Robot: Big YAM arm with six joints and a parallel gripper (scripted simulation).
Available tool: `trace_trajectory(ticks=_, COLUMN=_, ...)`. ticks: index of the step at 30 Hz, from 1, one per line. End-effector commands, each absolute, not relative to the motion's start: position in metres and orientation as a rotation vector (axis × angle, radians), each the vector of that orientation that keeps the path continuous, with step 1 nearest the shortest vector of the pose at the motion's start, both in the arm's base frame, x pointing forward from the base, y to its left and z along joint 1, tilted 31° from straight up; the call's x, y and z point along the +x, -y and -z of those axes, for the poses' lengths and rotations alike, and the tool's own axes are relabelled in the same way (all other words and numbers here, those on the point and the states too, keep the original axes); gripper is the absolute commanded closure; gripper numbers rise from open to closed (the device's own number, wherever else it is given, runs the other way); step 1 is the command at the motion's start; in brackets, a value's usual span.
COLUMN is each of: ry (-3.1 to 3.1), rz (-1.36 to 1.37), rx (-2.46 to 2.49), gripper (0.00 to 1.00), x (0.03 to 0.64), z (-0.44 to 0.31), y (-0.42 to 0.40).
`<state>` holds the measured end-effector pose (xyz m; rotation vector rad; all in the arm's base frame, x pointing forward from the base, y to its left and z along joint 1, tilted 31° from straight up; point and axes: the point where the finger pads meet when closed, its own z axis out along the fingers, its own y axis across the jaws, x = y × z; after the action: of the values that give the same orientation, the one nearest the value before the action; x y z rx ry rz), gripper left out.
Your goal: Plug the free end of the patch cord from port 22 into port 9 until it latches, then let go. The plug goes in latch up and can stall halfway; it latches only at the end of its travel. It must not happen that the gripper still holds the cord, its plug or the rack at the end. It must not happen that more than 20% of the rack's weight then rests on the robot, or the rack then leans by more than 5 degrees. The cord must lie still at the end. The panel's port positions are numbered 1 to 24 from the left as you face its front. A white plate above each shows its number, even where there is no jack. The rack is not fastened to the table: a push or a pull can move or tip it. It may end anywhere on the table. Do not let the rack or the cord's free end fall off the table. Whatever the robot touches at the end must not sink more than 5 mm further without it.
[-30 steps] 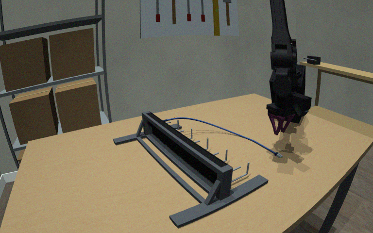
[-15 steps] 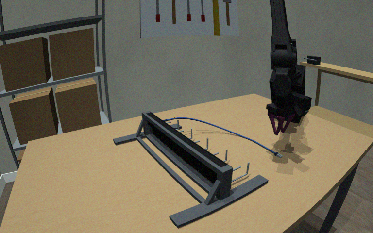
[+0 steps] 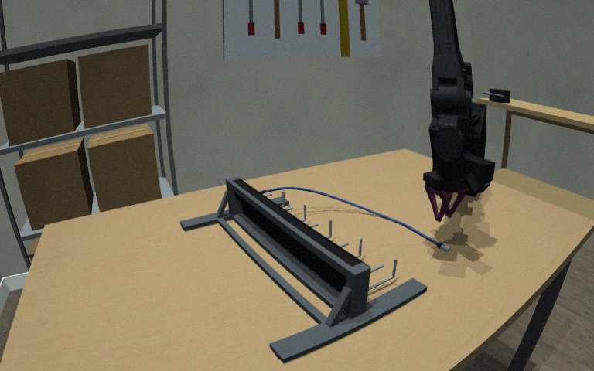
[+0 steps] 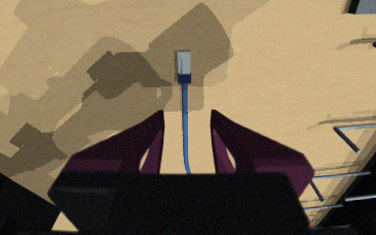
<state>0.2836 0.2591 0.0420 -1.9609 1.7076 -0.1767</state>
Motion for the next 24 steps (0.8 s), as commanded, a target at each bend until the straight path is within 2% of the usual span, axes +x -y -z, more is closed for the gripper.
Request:
trace_trajectory(ticks=1, ry=-1.688, rz=0.177, rx=-1.931, gripper=0.64, x=0.299, z=-0.048, y=-0.271)
trace_trajectory(ticks=24, ry=-1.685, rz=0.179, rx=-1.945, gripper=0.64, x=0.313, z=-0.012, y=-0.280)
